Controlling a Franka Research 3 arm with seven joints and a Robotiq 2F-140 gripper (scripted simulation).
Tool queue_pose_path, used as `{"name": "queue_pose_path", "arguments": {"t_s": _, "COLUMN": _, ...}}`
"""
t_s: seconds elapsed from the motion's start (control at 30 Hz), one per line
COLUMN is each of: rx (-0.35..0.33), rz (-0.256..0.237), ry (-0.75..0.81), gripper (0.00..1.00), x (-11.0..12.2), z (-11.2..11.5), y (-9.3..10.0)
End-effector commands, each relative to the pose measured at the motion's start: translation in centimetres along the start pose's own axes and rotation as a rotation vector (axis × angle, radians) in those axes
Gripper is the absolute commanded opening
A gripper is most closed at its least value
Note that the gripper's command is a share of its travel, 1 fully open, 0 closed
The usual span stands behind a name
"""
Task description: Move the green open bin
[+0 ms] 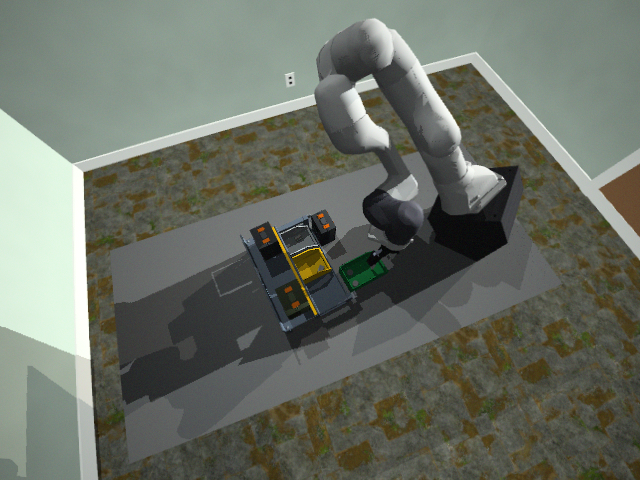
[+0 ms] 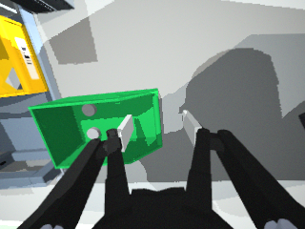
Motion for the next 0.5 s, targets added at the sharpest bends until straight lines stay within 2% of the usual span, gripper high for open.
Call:
{"name": "queue_pose_path", "arguments": {"t_s": 0.0, "rx": -0.001, "rz": -0.002, "ry": 0.001, "gripper": 0.57, "x": -0.1, "z": 0.1, "y": 1.5}}
{"name": "queue_pose_path", "arguments": {"t_s": 0.1, "rx": 0.001, "rz": -0.002, "ry": -0.002, "gripper": 0.57, "x": -0.1, "z": 0.1, "y": 3.9}}
{"name": "queue_pose_path", "arguments": {"t_s": 0.47, "rx": 0.001, "rz": -0.002, "ry": -0.002, "gripper": 0.57, "x": -0.1, "z": 0.1, "y": 3.9}}
Point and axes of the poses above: the point where the finger pads meet when closed, its own y axis back along the fingers, its own x axis across the jaws, z = x × y, the point moved 3 cm from there along y, back along the fingers, and after that the axes turned 2 degrees about y, right-handed, at the moved point
